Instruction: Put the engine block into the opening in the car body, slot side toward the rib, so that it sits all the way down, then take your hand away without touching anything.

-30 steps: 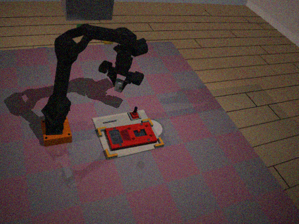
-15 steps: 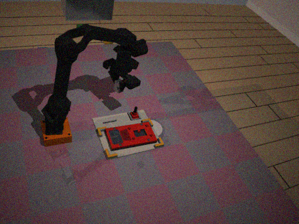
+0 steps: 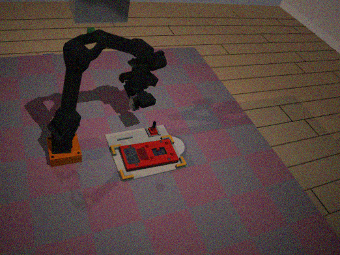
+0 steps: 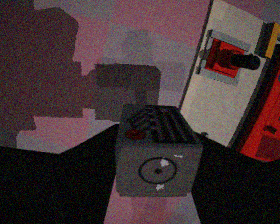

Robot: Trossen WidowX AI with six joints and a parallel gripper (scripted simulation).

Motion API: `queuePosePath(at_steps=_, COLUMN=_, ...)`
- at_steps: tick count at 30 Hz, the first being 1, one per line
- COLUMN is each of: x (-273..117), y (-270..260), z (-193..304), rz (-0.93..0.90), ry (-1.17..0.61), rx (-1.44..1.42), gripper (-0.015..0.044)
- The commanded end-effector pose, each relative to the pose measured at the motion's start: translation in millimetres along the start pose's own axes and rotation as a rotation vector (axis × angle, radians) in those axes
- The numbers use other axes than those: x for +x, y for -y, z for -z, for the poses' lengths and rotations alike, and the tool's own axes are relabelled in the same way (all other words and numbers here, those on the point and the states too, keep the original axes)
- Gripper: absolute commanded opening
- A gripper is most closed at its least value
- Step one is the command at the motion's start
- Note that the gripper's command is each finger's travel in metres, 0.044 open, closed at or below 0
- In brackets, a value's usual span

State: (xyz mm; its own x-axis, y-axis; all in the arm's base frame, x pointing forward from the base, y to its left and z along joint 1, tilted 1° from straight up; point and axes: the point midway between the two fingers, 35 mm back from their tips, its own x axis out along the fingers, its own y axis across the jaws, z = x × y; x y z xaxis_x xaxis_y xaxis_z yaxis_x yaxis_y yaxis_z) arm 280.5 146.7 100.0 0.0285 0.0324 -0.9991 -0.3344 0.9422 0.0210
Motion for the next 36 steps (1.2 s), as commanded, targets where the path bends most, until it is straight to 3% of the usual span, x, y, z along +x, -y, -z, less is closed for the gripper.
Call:
queuePosePath(at_steps=1, x=9.1, y=0.6, z=-0.3, rz=0.005, ry=-0.001, rx=0.005, gripper=0.0)
queuePosePath(at_steps=36, x=84.4, y=1.0, z=0.1, rz=0.005, ry=-0.001, rx=0.005, gripper=0.0)
